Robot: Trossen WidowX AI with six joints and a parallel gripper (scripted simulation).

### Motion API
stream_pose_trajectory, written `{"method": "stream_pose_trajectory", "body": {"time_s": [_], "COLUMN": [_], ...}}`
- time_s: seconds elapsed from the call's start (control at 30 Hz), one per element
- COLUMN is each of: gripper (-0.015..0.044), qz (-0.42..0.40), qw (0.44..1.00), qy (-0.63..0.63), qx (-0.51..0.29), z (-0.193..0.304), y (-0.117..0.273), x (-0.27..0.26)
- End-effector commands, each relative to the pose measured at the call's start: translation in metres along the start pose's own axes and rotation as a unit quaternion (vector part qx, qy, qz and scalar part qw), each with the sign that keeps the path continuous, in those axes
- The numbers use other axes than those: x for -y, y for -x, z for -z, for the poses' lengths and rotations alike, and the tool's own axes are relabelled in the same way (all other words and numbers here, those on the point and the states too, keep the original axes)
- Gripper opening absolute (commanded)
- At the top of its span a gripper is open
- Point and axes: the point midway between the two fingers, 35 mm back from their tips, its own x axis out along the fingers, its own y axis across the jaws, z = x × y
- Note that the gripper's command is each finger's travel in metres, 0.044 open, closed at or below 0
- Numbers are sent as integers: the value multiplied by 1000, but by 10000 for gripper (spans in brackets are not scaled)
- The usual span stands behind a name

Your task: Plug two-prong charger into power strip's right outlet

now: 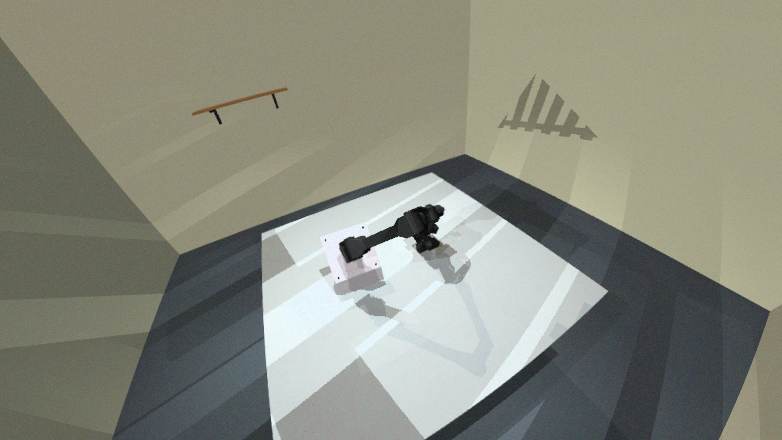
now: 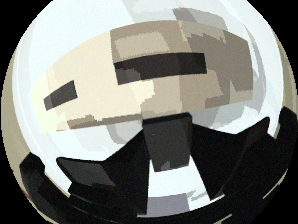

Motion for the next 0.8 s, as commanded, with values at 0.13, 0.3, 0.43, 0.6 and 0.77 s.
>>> {"method": "stream_pose_trajectory", "body": {"time_s": [0.13,0.3,0.43,0.6,0.77], "gripper": [0,0,0,0,0], "qz": [1,1,1,1,1], "qw": [1000,1000,1000,1000,1000], "qy": [-5,-5,-5,-5,-5], "qx": [2,2,2,2,2], "z": [-3,-3,-3,-4,-6], "y": [1,1,1,1,1], "x": [1,2,2,2,2]}}
